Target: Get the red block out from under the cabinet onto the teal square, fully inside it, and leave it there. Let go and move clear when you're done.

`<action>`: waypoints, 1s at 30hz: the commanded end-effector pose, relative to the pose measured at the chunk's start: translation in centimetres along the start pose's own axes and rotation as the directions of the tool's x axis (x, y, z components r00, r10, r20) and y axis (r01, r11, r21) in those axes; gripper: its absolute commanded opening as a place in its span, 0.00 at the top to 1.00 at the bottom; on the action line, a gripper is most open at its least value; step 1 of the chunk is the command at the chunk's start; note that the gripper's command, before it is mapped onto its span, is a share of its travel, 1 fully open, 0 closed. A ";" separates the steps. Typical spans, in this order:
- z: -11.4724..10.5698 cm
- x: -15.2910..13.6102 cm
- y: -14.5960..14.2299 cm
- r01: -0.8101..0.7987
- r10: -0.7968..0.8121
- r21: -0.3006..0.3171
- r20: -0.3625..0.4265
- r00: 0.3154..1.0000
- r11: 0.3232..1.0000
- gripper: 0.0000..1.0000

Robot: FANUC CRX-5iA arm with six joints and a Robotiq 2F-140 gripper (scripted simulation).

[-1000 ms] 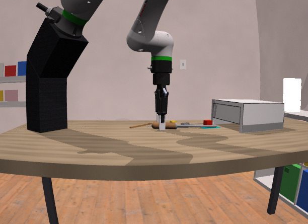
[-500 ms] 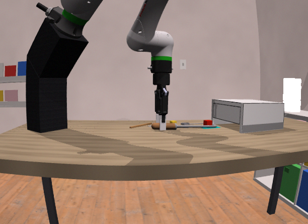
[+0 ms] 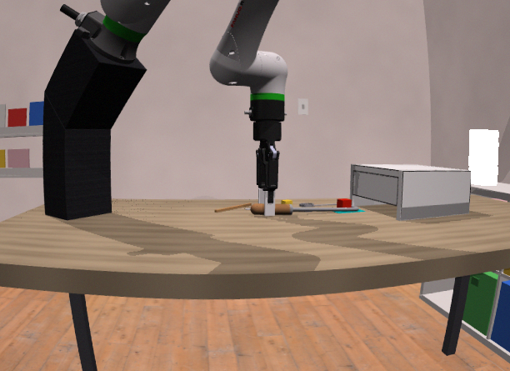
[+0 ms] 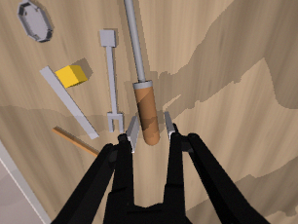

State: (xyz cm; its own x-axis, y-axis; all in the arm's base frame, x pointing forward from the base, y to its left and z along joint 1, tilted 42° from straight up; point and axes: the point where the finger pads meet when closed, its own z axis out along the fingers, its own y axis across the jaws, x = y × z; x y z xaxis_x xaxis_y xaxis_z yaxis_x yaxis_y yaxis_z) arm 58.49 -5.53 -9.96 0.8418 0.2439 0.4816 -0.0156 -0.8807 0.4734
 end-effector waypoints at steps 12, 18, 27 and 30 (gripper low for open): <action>0.0 0.0 0.0 0.000 0.000 0.000 0.000 1.000 1.000 0.67; -0.1 0.0 0.0 0.000 0.000 0.000 0.000 1.000 1.000 0.67; -1.6 0.0 0.0 0.000 0.000 0.000 0.000 1.000 1.000 0.67; -2.7 0.0 0.0 0.000 0.000 0.000 0.000 1.000 1.000 0.67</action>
State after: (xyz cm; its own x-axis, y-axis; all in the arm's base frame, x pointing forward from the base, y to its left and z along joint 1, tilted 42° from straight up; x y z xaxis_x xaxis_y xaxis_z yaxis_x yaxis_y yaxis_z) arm 57.48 -4.76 -8.58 0.8411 0.2442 0.4826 -0.0155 -0.8810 0.4728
